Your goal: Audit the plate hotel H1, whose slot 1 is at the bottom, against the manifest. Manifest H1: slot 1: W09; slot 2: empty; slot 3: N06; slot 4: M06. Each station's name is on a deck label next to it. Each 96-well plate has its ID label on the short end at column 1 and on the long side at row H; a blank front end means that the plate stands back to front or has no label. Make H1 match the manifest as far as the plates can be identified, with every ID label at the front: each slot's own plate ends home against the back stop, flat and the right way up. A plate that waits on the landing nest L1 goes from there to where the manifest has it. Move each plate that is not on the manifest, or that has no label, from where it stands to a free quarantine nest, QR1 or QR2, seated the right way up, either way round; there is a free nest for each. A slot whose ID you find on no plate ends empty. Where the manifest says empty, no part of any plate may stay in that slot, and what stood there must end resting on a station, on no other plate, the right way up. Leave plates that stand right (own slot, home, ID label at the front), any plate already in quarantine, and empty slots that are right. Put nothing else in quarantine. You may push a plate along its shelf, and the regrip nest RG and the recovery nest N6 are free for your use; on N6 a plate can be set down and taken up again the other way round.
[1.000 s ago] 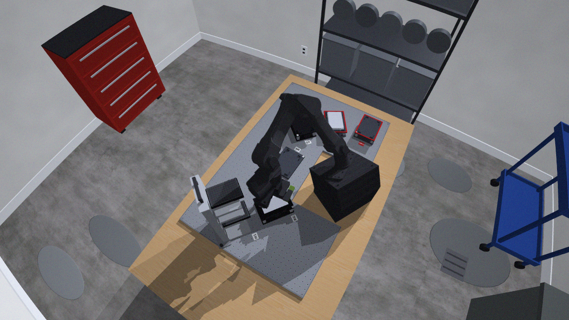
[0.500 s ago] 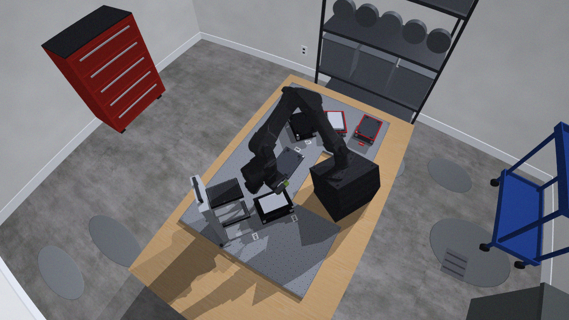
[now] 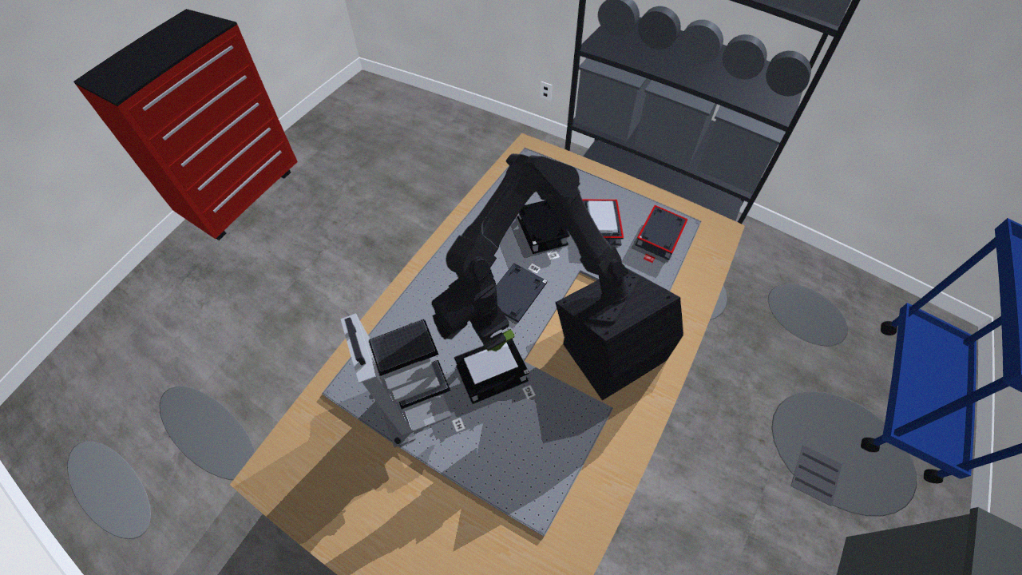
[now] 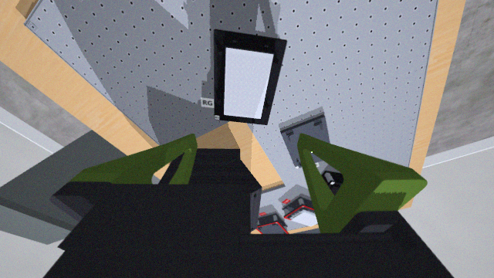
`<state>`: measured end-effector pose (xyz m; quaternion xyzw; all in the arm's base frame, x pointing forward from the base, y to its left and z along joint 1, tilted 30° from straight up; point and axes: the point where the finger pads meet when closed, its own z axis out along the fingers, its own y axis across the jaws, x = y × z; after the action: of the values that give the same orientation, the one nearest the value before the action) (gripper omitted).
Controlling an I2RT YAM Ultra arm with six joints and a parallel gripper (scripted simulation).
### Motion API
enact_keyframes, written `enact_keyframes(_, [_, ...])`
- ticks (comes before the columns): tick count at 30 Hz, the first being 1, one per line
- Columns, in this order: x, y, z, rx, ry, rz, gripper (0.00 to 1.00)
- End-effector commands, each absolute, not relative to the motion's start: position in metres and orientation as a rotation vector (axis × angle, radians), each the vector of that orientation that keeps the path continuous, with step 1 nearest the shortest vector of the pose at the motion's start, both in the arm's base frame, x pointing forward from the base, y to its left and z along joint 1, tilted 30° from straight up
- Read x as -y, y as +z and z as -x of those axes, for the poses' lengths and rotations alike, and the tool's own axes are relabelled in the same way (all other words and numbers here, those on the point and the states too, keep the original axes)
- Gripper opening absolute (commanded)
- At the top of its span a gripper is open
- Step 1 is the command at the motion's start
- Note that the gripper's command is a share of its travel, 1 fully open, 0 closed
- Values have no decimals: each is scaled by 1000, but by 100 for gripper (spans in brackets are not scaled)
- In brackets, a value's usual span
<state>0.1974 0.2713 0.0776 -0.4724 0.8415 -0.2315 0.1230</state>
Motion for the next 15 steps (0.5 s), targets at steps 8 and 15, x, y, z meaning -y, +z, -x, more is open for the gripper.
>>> enact_keyframes(8, [-264, 57, -204, -2519, -665, 1201, 100])
enact_keyframes(15, [-257, 37, -214, -2514, -668, 1217, 100])
